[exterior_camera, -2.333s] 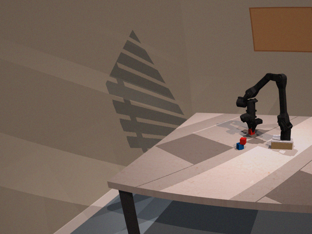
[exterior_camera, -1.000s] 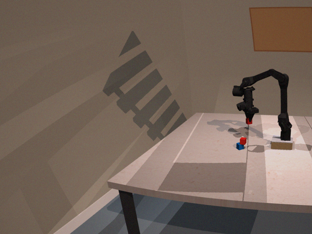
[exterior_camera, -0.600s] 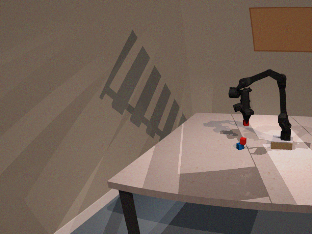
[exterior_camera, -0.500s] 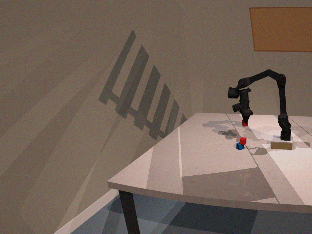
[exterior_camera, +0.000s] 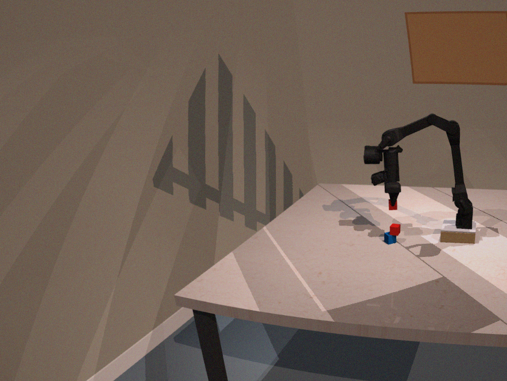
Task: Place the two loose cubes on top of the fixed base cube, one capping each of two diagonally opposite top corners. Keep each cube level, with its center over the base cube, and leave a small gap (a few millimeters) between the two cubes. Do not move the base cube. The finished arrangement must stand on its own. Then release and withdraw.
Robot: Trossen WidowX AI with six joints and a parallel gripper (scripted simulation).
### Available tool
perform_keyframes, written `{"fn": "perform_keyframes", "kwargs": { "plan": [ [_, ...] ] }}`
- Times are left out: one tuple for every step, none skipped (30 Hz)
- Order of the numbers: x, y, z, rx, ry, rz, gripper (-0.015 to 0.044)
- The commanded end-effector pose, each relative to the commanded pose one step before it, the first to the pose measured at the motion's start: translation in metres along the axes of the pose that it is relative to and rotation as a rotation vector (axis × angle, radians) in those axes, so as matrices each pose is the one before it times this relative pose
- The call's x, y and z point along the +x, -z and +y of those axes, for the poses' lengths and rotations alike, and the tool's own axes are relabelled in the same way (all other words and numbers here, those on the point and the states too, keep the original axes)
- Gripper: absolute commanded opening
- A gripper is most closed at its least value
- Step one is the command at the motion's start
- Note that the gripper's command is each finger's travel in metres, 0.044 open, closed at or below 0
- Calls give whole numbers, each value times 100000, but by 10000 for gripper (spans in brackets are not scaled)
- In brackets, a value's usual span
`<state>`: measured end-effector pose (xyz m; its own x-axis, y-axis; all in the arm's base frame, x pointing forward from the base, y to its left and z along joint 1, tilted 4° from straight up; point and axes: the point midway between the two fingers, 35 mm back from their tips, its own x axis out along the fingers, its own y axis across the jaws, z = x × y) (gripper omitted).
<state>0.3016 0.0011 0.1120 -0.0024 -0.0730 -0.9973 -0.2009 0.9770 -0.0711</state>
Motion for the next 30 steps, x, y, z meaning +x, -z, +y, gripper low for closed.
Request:
{"fn": "perform_keyframes", "kwargs": {
  "plan": [
    [-158, -777, 1044, 5288, -90, -1249, 105],
    [20, -113, 297, 1340, -18, -3, 105],
    [21, -106, 300, 1340, -17, -3, 105],
    [21, -99, 304, 1340, -17, -2, 105],
    [21, -92, 307, 1340, -16, -2, 105],
    [22, -84, 310, 1340, -16, -1, 105],
    [22, -77, 312, 1340, -15, -1, 105],
    [22, -70, 315, 1340, -14, 0, 105],
    [22, -62, 317, 1340, -14, 0, 105],
    [23, -55, 319, 1340, -13, 1, 105],
    [23, -47, 321, 1340, -12, 1, 105],
    [23, -39, 323, 1340, -11, 1, 105],
    [24, -32, 325, 1340, -11, 2, 105],
    [24, -24, 326, 1340, -10, 2, 105],
    [24, -16, 327, 1340, -9, 2, 105],
    [25, -8, 328, 1340, -9, 2, 105],
    [25, 0, 329, 1340, -8, 2, 105],
    [25, 8, 330, 1340, -7, 3, 105],
    [26, 16, 330, 1340, -6, 3, 105],
    [26, 24, 330, 1340, -6, 3, 105],
    [26, 32, 331, 1340, -5, 3, 105],
    [26, 40, 330, 1340, -4, 3, 105],
    [22, 39, 273, 1110, -3, 2, 105],
    [13, 27, 164, 666, -2, 1, 105],
    [4, 9, 55, 222, 0, 0, 105],
    [0, 0, 0, 0, 0, 0, 105],
    [0, 0, 0, 0, 0, 0, 105],
    [49, 0, 0, -34, 18, -16, 105],
    [147, 2, 1, -103, 55, -48, 105],
    [245, 4, 1, -172, 91, -80, 105]
  ]
}}
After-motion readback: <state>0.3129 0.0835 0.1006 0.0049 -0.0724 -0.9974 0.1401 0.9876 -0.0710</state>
